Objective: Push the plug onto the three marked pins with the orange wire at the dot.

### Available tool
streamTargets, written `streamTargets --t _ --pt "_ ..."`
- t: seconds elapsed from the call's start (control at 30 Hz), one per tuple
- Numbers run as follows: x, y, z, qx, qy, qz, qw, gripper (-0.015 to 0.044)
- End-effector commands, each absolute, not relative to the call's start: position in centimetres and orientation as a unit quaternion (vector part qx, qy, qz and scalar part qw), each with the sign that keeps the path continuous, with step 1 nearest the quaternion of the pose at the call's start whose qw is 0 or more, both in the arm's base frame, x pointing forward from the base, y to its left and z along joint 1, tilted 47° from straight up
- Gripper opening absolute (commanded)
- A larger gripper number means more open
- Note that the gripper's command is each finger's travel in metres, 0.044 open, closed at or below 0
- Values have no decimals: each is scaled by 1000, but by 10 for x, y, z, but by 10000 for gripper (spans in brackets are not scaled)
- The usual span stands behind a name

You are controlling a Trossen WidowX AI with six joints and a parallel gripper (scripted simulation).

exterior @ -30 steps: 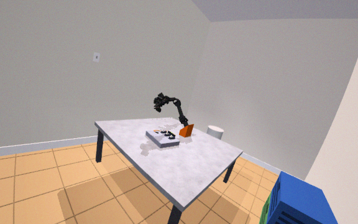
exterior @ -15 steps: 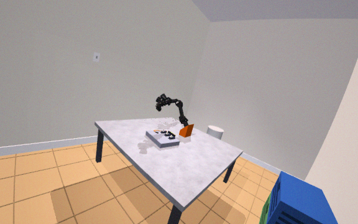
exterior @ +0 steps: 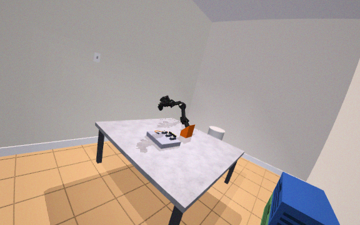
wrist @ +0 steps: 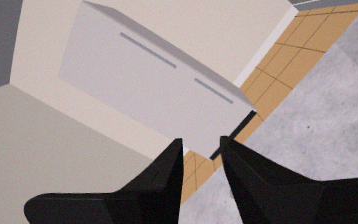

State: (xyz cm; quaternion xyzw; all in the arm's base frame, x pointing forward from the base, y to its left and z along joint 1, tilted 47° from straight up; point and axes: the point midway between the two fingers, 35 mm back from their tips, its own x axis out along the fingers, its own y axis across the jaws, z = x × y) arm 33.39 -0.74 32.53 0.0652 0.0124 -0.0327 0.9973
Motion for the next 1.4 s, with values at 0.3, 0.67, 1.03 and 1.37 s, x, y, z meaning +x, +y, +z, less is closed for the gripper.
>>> streamTargets --t 0.3,0.67,1.03,1.37 --pt "326 -5 319 -26 3 -18 999 115" --pt "352 -21 290 -130 109 -54 984 115" --pt "371 -37 258 -238 220 -69 944 115" --pt "383 -51 229 -334 319 -61 885 115"
